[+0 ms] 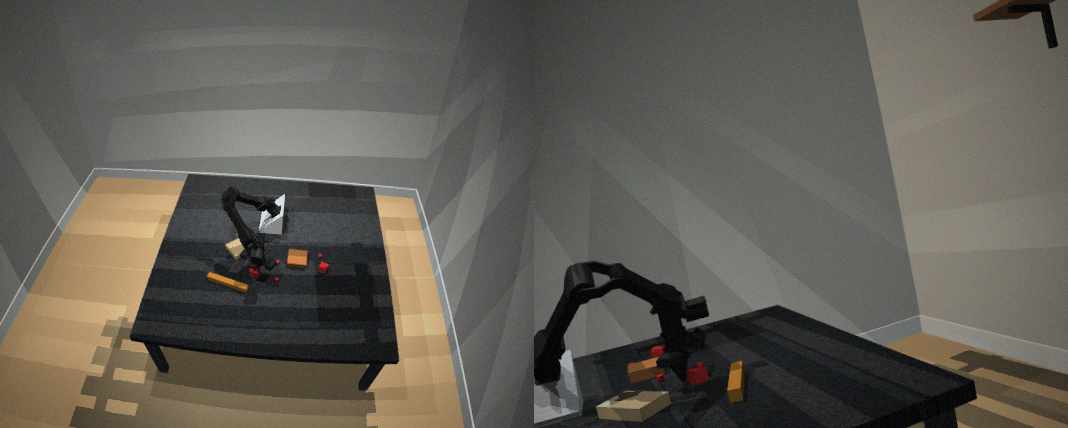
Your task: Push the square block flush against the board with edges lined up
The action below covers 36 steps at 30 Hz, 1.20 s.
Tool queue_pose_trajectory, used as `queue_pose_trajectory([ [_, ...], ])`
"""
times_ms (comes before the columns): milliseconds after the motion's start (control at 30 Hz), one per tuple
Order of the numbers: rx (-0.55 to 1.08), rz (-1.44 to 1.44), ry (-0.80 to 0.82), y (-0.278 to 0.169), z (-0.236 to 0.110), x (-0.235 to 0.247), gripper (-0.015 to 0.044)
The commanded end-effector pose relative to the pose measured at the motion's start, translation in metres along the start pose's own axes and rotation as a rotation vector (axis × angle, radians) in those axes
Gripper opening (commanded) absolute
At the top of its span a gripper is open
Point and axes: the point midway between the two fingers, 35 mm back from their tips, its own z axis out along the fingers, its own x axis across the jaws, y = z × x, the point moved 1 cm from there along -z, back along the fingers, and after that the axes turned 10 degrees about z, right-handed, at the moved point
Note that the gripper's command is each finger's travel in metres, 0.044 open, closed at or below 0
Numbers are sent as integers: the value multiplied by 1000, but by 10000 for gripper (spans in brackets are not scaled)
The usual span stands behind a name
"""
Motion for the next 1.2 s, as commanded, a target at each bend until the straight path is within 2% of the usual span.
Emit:
queue_pose_trajectory([
  [0,-1,-3,-3,4,0,1,0],
  [1167,-2,-2,-3,32,0,5,0],
])
